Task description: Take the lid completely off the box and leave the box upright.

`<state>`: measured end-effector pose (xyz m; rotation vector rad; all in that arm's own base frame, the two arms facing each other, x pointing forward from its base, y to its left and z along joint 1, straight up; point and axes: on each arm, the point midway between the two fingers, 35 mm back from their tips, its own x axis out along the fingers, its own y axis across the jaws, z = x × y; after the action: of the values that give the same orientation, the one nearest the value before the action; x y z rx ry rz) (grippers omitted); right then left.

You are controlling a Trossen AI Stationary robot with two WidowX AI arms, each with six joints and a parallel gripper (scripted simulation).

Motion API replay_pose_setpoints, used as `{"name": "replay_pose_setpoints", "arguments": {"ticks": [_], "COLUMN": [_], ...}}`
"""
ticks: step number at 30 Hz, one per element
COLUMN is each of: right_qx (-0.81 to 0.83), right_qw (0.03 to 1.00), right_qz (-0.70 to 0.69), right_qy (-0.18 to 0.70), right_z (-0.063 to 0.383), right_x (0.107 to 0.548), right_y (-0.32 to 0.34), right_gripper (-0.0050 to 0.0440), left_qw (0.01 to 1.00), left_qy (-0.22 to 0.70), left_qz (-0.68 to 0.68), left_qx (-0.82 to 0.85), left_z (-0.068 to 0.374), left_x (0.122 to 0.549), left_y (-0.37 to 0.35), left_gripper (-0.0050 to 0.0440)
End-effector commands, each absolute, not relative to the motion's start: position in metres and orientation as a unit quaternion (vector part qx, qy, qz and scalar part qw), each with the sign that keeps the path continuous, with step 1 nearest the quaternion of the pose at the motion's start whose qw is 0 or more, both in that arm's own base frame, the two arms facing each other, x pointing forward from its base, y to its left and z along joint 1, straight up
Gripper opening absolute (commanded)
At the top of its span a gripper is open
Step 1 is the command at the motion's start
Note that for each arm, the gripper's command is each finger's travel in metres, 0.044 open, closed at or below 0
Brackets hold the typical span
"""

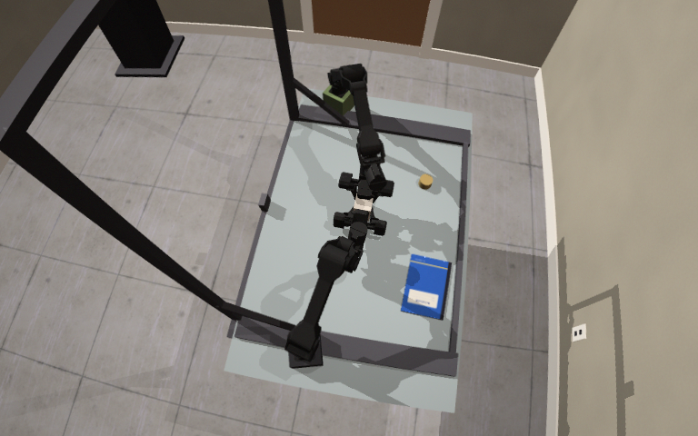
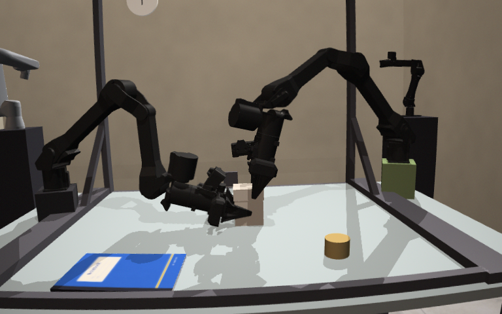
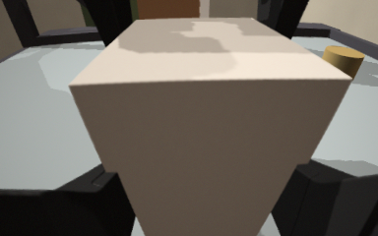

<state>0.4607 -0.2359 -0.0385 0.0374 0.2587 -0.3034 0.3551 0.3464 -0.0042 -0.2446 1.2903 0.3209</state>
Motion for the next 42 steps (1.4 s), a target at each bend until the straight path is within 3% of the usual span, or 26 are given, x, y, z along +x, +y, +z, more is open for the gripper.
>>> {"name": "replay_pose_setpoints", "arguments": {"ticks": [1,4,13,15,17,21,29,30,32,37,42], "right_qx": [0.015,0.015,0.015,0.015,0.015,0.015,0.015,0.015,0.015,0.015,0.015], "right_qw": [0.981,0.981,0.981,0.981,0.981,0.981,0.981,0.981,0.981,0.981,0.981], "right_qz": [-0.151,-0.151,-0.151,-0.151,-0.151,-0.151,-0.151,-0.151,-0.151,-0.151,-0.151], "right_qy": [0.117,0.117,0.117,0.117,0.117,0.117,0.117,0.117,0.117,0.117,0.117], "right_z": [-0.028,-0.028,-0.028,-0.028,-0.028,-0.028,-0.028,-0.028,-0.028,-0.028,-0.028], "right_x": [0.465,0.465,0.465,0.465,0.465,0.465,0.465,0.465,0.465,0.465,0.465], "right_y": [-0.238,-0.238,-0.238,-0.238,-0.238,-0.238,-0.238,-0.238,-0.238,-0.238,-0.238], "right_gripper": [-0.0003,-0.0005,-0.005,-0.005,-0.005,-0.005,-0.005,0.0024,0.0024,0.0144,0.0264], "left_qw": [0.786,0.786,0.793,0.793,0.793,0.793,0.784,0.784,0.784,0.784,0.784], "left_qy": [0.589,0.589,0.579,0.579,0.579,0.579,0.591,0.591,0.591,0.591,0.592], "left_qz": [0.154,0.154,0.159,0.159,0.159,0.159,0.152,0.152,0.152,0.152,0.152], "left_qx": [-0.107,-0.107,-0.101,-0.101,-0.101,-0.101,-0.109,-0.109,-0.109,-0.109,-0.11], "left_z": [0.006,0.006,0.064,0.064,0.083,0.109,0.113,0.113,0.113,0.113,0.112], "left_x": [0.358,0.358,0.36,0.36,0.359,0.358,0.358,0.358,0.358,0.358,0.357], "left_y": [0.349,0.349,0.351,0.351,0.35,0.349,0.349,0.349,0.349,0.349,0.348], "left_gripper": [0.0267,0.0247,0.0031,0.0031,0.0,-0.0002,-0.0005,-0.0013,-0.0013,-0.005,-0.005]}}
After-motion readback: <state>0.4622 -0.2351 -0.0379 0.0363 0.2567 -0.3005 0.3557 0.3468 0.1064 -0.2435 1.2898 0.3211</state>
